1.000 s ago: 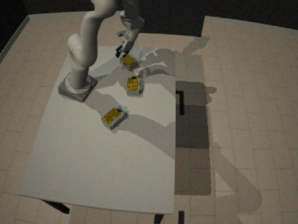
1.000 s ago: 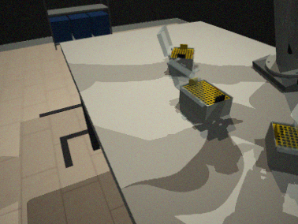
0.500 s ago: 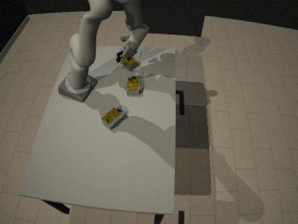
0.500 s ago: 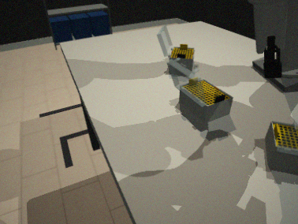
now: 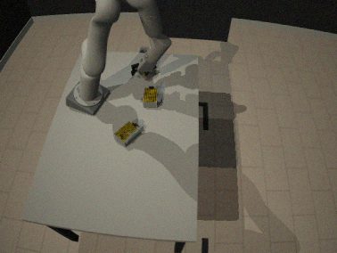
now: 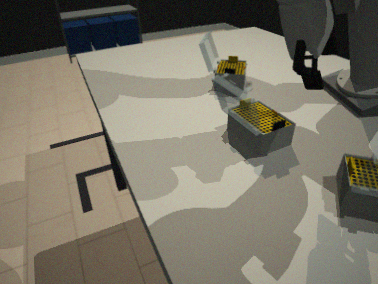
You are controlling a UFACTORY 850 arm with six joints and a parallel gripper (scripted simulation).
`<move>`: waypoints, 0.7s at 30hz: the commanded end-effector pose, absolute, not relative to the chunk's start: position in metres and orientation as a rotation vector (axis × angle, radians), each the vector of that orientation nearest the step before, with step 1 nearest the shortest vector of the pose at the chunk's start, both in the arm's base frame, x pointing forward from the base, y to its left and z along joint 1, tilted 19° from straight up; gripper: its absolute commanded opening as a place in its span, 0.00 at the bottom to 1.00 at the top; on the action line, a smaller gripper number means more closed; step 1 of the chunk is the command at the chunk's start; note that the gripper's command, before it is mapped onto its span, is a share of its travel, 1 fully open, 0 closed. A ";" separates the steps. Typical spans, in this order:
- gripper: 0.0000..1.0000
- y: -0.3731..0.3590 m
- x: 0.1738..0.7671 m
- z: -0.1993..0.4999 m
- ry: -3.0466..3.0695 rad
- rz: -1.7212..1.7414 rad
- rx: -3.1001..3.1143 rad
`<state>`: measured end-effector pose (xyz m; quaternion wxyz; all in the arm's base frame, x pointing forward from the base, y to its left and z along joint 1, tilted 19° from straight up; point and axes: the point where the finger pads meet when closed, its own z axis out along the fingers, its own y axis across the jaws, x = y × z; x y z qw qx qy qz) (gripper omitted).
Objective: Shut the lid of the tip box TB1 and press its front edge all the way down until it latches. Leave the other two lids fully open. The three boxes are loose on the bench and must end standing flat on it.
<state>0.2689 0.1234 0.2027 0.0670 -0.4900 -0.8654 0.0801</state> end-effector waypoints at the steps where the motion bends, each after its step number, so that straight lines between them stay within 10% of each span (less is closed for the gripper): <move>1: 1.00 0.107 0.272 0.205 -2.525 0.206 -1.573; 21: 1.00 0.038 0.271 0.213 -2.189 0.057 -1.919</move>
